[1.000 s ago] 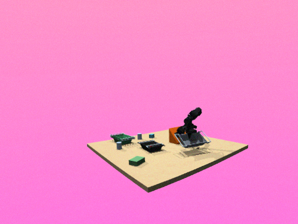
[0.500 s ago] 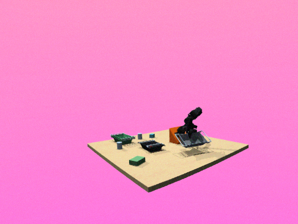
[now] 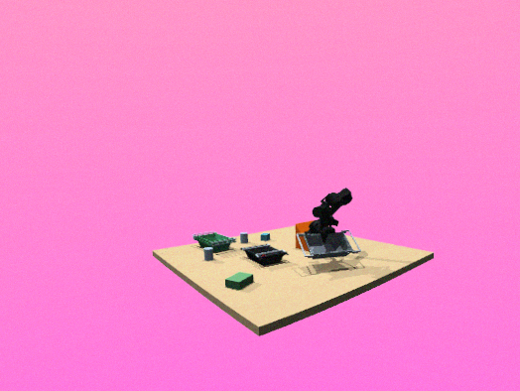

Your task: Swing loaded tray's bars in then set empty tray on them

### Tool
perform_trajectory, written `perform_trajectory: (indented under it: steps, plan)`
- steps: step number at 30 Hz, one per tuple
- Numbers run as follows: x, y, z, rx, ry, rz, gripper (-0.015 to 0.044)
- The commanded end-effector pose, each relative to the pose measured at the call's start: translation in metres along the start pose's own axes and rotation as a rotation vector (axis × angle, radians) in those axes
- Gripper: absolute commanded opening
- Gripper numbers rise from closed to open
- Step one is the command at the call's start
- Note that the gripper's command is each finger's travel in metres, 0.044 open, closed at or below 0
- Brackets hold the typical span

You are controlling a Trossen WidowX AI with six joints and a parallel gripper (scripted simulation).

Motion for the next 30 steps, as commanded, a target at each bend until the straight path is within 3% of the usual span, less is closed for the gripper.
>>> perform_trajectory:
  steps: [1, 30]
  plan:
    - [0.006, -0.005, 0.014, -0.044, 0.022, 0.008, 0.0]
    - [0.018, 0.012, 0.127, -0.435, 0.054, -0.024, 0.0]
Point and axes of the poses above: the point midway between the two fingers, 35 mm back from their tips, its own x axis back along the fingers, its own y axis across the jaws, z = x × y, the point moved 2 cm from there along x, back along the fingers, and after that the axes turned 6 degrees about -x, right-handed, at the moved point
